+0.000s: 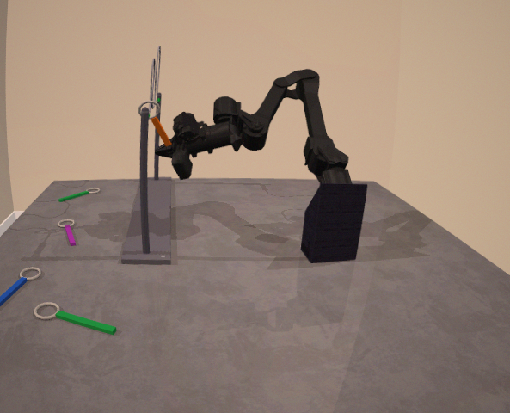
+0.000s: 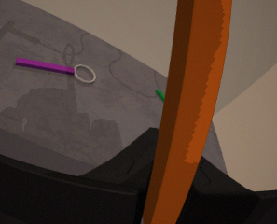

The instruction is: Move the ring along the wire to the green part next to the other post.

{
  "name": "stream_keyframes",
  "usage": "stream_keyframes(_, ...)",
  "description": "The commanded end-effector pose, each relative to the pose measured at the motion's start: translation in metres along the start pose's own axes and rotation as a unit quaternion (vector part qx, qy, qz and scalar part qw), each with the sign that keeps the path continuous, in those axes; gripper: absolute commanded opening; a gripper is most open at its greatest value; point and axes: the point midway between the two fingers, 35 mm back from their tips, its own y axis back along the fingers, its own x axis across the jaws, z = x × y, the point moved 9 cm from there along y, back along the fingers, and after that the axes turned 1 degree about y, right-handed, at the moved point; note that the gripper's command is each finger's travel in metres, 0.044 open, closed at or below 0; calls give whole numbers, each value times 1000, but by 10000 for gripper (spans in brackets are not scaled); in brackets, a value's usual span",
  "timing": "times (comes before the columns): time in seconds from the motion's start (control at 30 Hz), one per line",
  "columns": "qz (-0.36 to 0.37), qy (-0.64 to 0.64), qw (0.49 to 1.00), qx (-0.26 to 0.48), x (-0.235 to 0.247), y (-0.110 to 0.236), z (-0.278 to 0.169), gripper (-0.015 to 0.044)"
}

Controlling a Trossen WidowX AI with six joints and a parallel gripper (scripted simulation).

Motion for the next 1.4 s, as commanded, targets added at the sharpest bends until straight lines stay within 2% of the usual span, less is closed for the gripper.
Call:
stream_keyframes(0.0,19,-27,999,5,11,3,0,-150)
stream_keyframes(0.87,88,-179,980,24,54,16,15,-150)
stream_keyframes(1.37,105,-215,971,28,72,23,25,-150)
